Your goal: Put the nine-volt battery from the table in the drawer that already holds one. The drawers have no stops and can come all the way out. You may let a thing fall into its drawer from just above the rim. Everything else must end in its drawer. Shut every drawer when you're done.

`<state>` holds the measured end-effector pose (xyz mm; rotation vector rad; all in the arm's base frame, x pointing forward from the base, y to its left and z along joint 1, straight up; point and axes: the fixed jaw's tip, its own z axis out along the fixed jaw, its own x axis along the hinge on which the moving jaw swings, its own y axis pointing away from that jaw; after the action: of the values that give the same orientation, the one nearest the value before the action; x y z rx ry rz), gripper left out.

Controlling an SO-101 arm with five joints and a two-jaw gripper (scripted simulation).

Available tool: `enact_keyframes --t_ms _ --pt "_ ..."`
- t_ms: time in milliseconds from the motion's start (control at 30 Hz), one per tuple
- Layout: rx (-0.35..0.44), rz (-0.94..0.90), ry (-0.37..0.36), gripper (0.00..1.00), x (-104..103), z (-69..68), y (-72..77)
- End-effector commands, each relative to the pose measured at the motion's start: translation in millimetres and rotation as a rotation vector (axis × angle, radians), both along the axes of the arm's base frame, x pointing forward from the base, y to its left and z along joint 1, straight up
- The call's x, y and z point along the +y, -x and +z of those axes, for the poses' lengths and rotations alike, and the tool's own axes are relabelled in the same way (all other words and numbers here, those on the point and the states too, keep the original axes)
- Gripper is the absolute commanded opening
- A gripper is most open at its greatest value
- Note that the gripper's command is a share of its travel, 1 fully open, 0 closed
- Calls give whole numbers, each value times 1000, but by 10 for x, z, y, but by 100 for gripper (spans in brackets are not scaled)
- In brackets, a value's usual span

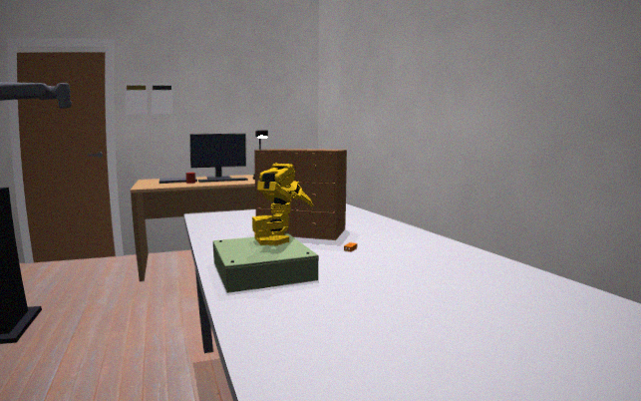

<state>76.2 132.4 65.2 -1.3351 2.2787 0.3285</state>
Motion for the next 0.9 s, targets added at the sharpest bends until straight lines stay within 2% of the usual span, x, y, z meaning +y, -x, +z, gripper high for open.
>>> enact_keyframes --t_ms 0,867 --pt "-25 81 36 50 -21 -37 33" --pt "-278 606 192 50 -48 -58 61"
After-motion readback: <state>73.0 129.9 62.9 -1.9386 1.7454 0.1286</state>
